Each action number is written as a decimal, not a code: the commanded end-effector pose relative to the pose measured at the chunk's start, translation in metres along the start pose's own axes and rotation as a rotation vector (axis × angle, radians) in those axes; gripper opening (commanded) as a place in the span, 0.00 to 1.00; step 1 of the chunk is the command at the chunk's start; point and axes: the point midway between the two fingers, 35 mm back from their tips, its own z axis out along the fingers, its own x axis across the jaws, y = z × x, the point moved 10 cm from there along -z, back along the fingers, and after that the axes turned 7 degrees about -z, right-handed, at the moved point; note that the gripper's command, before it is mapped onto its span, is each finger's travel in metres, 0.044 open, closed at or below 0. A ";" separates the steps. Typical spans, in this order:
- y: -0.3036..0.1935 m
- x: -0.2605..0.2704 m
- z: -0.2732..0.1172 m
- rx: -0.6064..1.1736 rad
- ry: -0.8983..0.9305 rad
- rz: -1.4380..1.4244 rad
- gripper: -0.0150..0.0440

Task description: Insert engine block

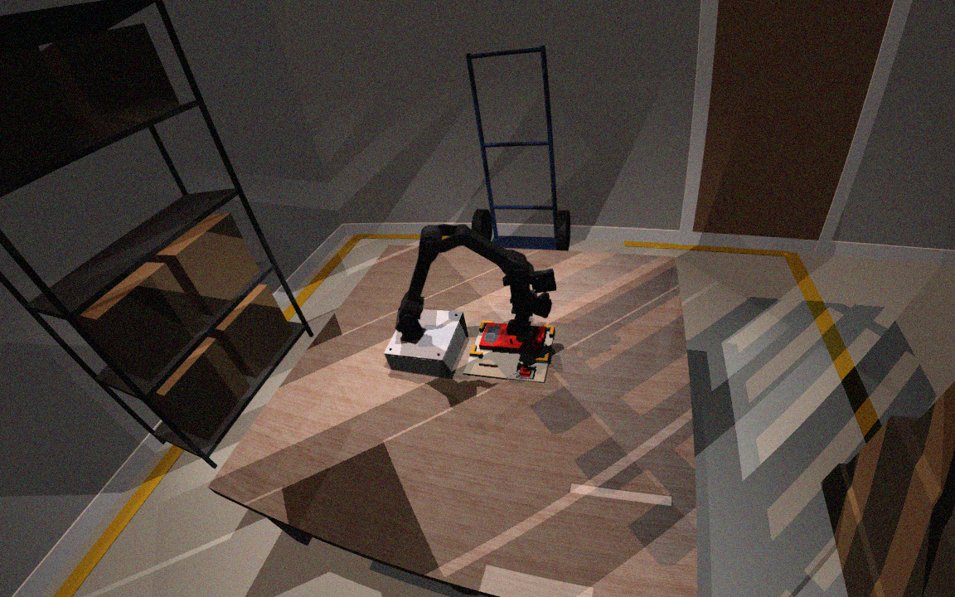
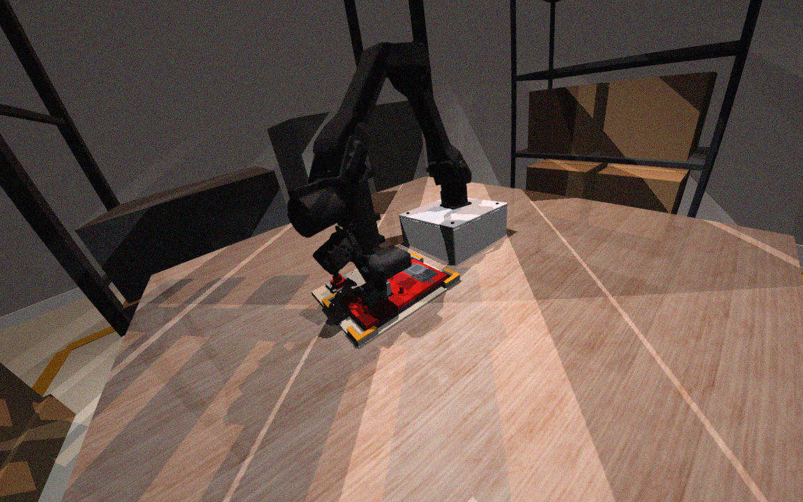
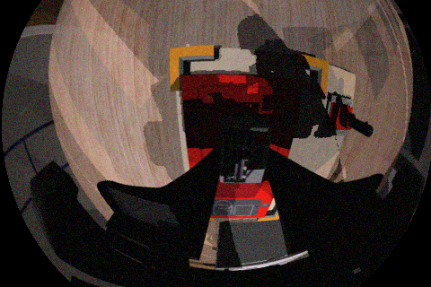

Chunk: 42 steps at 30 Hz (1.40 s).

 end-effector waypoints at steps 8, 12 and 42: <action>0.000 0.000 0.002 0.001 0.002 -0.003 0.52; 0.000 0.000 0.002 0.001 0.002 -0.003 0.52; 0.000 0.000 0.005 0.001 0.002 -0.003 0.52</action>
